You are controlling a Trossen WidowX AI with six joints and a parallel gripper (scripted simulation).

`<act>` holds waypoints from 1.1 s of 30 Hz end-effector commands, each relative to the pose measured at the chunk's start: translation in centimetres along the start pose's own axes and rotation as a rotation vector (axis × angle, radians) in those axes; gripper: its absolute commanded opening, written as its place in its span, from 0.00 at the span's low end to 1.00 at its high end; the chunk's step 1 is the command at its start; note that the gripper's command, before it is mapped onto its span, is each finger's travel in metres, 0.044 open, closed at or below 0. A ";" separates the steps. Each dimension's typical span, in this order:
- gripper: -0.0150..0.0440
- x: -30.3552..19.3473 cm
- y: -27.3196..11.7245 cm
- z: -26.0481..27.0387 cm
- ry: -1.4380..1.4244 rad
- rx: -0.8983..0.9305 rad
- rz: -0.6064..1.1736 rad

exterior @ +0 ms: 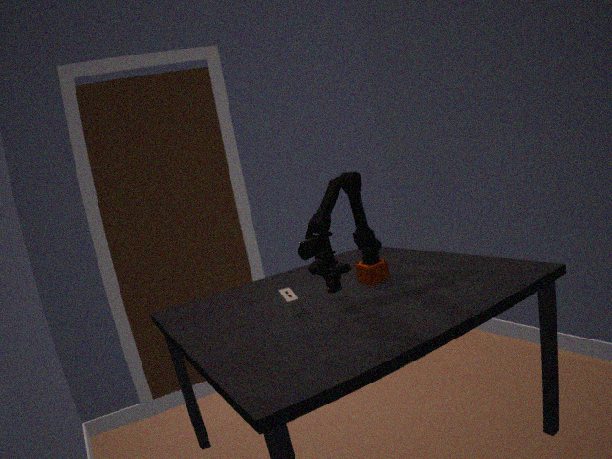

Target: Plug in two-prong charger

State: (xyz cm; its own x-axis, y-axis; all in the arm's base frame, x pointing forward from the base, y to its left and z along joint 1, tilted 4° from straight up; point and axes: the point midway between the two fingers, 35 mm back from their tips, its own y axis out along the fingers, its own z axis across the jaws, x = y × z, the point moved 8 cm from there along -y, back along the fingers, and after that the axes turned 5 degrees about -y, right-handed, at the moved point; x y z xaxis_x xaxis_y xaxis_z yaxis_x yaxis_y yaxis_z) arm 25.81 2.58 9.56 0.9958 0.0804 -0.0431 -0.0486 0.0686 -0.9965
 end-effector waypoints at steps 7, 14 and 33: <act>0.25 -0.2 -0.9 -0.6 0.020 -0.003 -0.015; 0.25 0.0 -0.3 -2.0 0.068 0.000 -0.017; 0.25 0.1 1.1 -5.8 0.201 0.007 -0.020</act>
State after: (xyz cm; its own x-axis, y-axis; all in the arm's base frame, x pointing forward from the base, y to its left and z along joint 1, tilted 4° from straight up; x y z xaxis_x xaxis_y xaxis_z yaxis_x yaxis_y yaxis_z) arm 26.32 -2.69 8.50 0.9936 -0.1092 -0.0278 -0.0197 0.0749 -0.9970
